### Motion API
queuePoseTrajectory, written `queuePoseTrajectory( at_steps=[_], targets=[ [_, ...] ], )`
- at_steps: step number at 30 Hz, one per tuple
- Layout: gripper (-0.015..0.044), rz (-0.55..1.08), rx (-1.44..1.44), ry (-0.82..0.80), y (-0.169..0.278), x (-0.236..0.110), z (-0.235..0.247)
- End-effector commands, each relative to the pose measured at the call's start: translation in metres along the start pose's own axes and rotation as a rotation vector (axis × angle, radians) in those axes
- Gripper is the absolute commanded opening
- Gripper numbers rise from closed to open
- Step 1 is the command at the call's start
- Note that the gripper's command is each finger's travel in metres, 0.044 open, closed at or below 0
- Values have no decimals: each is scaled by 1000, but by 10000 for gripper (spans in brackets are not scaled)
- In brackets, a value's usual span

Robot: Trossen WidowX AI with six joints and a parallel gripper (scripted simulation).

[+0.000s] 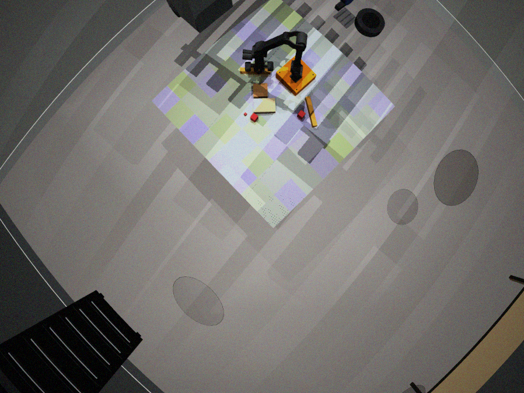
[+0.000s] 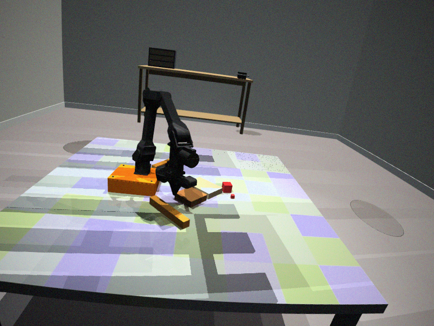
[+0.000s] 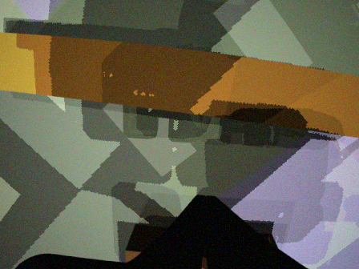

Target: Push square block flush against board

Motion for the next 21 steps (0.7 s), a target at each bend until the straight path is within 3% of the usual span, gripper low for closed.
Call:
queuePoseTrajectory(
  at_steps=[1,21],
  targets=[
    [0,2,-4,17,0,-4,-3],
    [0,8,-645,16,7,-4,-2]
  ],
)
Point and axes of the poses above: the point midway between the two fingers, 35 mm back from their tips, its own x axis out along the fingers, its own z axis across the jaws, y = z × x, the point moved 5 cm from there along -x, back along the fingers, and after that the axes turned 10 degrees about -x, right-handed, at the moved point
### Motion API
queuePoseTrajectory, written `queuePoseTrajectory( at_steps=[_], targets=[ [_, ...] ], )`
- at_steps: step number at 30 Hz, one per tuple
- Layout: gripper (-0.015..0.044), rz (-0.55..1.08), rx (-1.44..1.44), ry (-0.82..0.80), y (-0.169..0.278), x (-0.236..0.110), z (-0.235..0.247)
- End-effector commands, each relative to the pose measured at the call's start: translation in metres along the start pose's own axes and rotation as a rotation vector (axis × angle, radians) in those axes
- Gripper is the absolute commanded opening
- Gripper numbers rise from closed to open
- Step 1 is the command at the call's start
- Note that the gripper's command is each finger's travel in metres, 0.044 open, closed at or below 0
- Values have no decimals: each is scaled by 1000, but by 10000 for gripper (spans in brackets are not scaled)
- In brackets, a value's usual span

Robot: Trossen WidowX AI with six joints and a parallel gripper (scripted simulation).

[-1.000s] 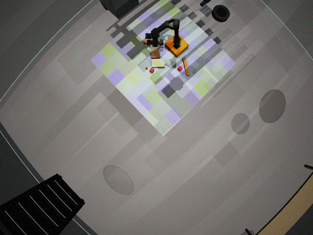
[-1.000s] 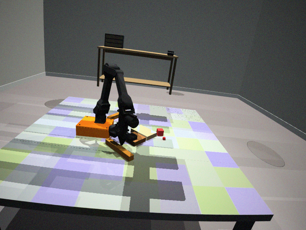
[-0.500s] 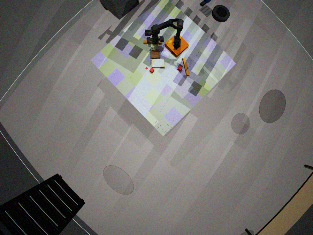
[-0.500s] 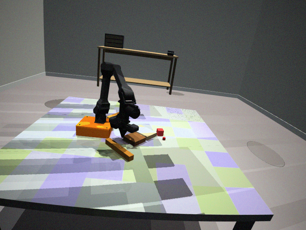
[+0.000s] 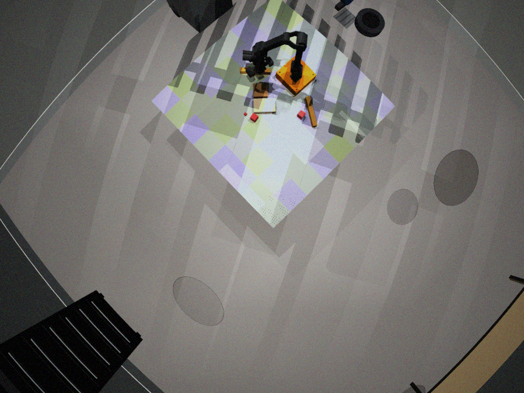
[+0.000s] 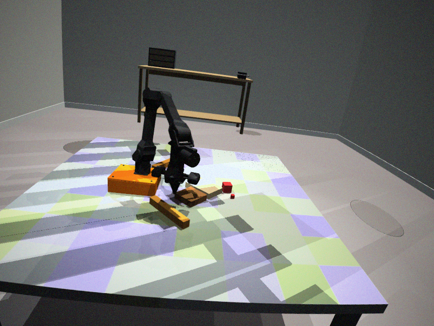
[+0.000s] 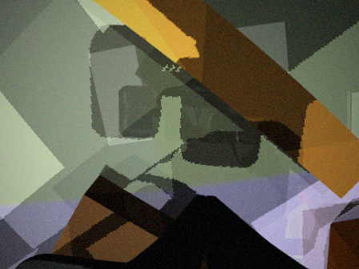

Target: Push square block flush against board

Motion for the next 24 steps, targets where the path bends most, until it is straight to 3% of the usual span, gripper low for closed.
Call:
queuePoseTrajectory(
  at_steps=[1,24],
  targets=[
    [0,-1,-147,4,1,0,1],
    [0,1,-941,4,7,0,5]
  ],
)
Point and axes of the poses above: the point midway between the two fingers, 35 mm back from their tips, its own x axis out along the fingers, its own z axis across the jaws, y = z × x, the point moved 5 cm from there along -x, back along the fingers, and after that the axes turned 10 degrees about -x, right-handed, at the moved point
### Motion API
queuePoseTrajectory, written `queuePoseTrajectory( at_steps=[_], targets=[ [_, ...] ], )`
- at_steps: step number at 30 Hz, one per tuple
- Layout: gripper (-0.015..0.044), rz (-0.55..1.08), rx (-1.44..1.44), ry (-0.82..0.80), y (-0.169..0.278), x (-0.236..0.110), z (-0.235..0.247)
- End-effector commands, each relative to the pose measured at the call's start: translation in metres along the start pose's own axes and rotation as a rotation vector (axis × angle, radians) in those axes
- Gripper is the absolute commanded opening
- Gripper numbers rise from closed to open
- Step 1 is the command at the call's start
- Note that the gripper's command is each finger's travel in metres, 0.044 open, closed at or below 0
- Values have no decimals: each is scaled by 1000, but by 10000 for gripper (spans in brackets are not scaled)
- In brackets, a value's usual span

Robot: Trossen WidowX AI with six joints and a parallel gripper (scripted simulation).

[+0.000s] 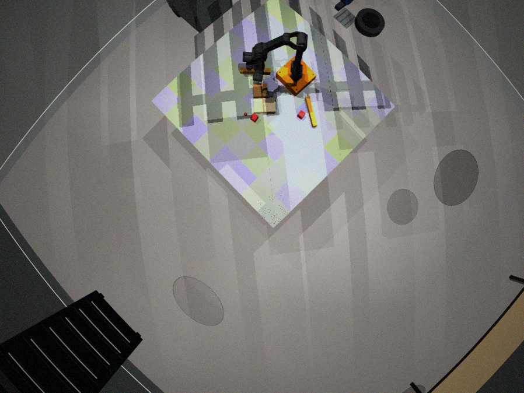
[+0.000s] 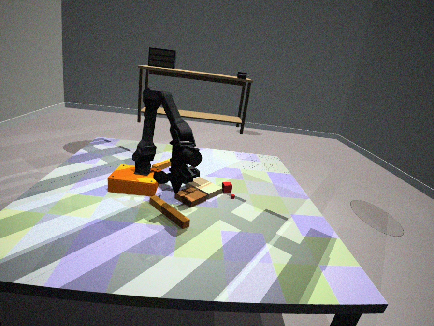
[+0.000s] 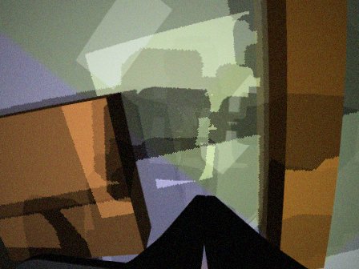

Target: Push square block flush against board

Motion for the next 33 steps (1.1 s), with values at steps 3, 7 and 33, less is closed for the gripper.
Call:
queuePoseTrajectory(
  at_steps=[3,7,33],
  targets=[
    [0,2,-216,2,1,0,2],
    [0,2,-320,1,1,0,3],
    [0,2,-985,0,-1,26,9]
  ],
)
Point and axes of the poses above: the point midway between the two fingers, 35 mm back from their tips, its own x axis out along the fingers, its own z axis across the jaws, y = z × x, the point moved 5 cm from there along -x, back along the fingers, and after that the axes turned 10 degrees about -x, right-handed, at the moved point
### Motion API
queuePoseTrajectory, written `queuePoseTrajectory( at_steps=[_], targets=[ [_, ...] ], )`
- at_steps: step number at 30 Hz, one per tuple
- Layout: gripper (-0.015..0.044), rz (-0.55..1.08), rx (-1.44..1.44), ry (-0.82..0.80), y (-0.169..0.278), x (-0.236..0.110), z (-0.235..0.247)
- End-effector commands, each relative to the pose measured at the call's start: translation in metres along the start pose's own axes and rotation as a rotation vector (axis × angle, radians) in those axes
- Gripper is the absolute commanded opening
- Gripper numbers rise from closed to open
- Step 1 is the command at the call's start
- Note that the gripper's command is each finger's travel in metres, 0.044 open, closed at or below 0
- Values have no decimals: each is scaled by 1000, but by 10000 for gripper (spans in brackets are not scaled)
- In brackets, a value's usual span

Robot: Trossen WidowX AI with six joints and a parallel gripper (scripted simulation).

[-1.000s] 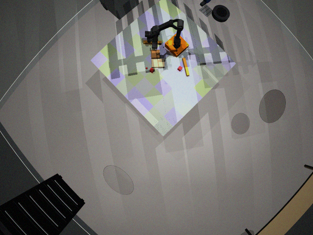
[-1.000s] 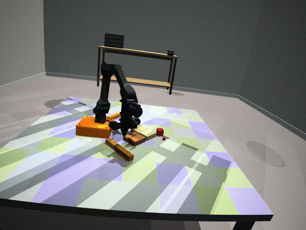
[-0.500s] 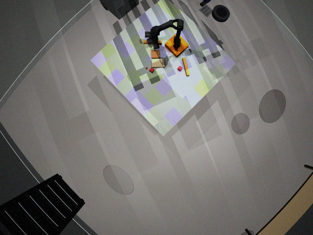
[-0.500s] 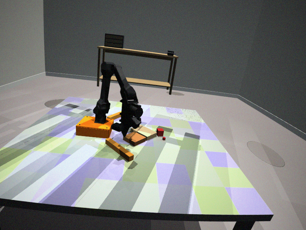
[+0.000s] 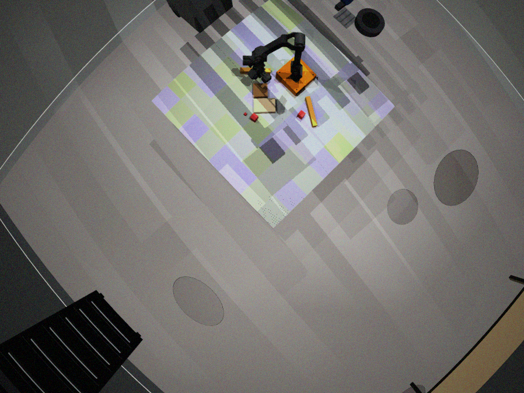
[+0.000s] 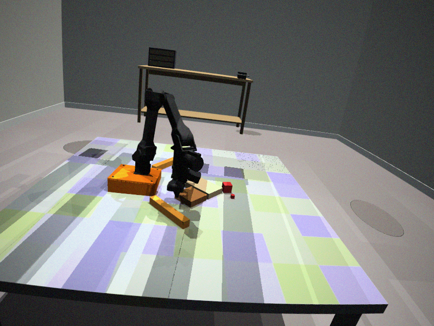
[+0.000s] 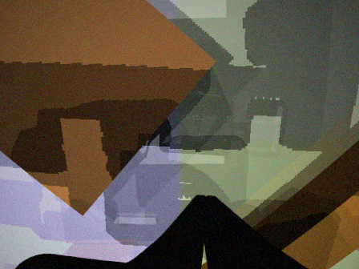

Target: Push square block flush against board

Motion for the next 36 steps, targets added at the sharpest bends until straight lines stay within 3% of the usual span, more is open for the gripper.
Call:
queuePoseTrajectory(
  at_steps=[1,23,36],
  targets=[
    [0,2,-145,-2,-1,6,1],
    [0,0,-890,-3,-4,34,8],
    [0,-1,-912,-3,-9,35,11]
  ],
)
Point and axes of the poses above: the point midway between the two fingers, 35 mm back from their tips, its own x axis out along the fingers, its own z axis across the jaws, y = z × x, the point moved 5 cm from there along -x, back along the fingers, and after that the axes turned 10 degrees about -x, right-handed, at the moved point
